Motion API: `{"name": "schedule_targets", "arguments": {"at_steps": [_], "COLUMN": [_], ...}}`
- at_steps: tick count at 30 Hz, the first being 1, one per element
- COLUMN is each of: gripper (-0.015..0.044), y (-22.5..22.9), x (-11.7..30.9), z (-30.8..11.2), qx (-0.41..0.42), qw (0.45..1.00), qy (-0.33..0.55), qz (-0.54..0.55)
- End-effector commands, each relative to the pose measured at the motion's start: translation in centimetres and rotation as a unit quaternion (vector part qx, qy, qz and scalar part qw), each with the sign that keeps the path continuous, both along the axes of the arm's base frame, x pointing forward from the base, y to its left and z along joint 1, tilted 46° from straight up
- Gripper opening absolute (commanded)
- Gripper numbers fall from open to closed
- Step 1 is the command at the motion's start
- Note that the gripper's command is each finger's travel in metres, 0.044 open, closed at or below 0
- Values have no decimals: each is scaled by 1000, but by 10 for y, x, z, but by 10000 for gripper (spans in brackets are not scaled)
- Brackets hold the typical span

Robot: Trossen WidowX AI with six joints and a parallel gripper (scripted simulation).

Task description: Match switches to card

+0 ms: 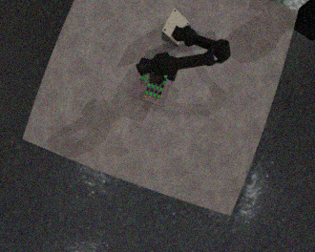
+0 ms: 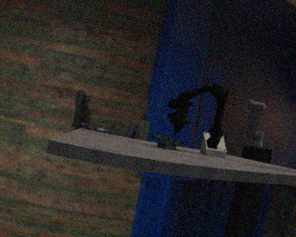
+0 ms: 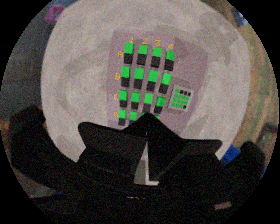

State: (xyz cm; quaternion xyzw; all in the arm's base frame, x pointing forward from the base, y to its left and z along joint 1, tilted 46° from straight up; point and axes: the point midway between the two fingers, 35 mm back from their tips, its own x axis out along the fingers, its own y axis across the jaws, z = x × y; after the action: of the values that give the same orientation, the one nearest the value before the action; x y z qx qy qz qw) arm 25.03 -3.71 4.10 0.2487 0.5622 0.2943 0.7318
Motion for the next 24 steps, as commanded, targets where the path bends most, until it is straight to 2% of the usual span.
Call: {"name": "schedule_targets", "arguments": {"at_steps": [1,24], "gripper": [0,0], "y": [9,20], "x": [0,3], "z": [-7,-18], "qx": [4,5], "qw": [1000,1000], "qy": [2,2], "qz": [-2,-2]}}
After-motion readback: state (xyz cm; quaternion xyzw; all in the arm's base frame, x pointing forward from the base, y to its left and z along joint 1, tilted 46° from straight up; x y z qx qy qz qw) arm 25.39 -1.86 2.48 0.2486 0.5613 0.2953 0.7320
